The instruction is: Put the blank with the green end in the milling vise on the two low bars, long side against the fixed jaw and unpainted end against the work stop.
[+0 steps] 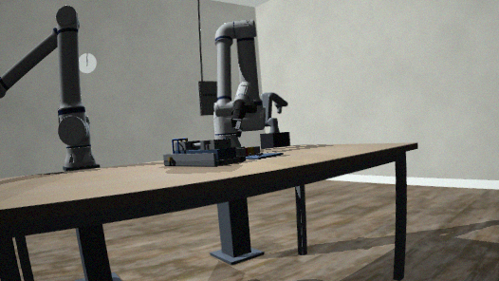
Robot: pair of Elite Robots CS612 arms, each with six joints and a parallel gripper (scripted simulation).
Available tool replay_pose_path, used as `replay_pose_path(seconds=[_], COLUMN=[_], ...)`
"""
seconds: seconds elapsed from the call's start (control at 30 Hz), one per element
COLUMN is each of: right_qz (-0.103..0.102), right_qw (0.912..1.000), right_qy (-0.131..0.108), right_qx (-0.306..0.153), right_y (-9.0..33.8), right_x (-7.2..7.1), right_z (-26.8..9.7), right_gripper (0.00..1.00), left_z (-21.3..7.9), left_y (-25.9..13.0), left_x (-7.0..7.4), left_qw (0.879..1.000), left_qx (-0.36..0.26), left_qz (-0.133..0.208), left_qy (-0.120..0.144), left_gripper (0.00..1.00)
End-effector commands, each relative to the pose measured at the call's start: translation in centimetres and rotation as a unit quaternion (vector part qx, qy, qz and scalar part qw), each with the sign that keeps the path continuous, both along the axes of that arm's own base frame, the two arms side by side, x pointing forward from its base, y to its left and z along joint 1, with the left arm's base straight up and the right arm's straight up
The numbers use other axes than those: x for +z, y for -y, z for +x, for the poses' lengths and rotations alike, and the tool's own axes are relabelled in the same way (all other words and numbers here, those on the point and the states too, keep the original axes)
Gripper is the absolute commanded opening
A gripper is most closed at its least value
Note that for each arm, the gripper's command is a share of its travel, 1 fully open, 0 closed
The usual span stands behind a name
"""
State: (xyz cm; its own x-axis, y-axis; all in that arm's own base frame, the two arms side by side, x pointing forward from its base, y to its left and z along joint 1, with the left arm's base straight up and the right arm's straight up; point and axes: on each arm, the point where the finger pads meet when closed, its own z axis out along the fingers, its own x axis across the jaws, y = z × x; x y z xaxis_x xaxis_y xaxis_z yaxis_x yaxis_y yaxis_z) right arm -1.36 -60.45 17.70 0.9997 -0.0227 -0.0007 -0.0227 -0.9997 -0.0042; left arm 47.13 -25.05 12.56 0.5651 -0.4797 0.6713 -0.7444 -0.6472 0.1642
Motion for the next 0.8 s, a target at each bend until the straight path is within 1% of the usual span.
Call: replay_pose_path(seconds=[0.0,0.77], right_qz=[-0.001,-0.002], right_qw=[1.0,1.0], right_qy=[0.0,0.0], right_qx=[-0.002,-0.005], right_y=[0.01,-0.09], right_x=[0.05,0.0], right_z=[-0.25,-0.56], right_gripper=[1.0,1.0], left_z=[0.03,0.03], left_y=[0.02,0.02], left_x=[0.05,0.05], left_qw=[1.0,1.0], left_qx=[0.0,0.0], left_qz=[0.0,0.0], left_qy=[0.0,0.0], left_gripper=[1.0,1.0])
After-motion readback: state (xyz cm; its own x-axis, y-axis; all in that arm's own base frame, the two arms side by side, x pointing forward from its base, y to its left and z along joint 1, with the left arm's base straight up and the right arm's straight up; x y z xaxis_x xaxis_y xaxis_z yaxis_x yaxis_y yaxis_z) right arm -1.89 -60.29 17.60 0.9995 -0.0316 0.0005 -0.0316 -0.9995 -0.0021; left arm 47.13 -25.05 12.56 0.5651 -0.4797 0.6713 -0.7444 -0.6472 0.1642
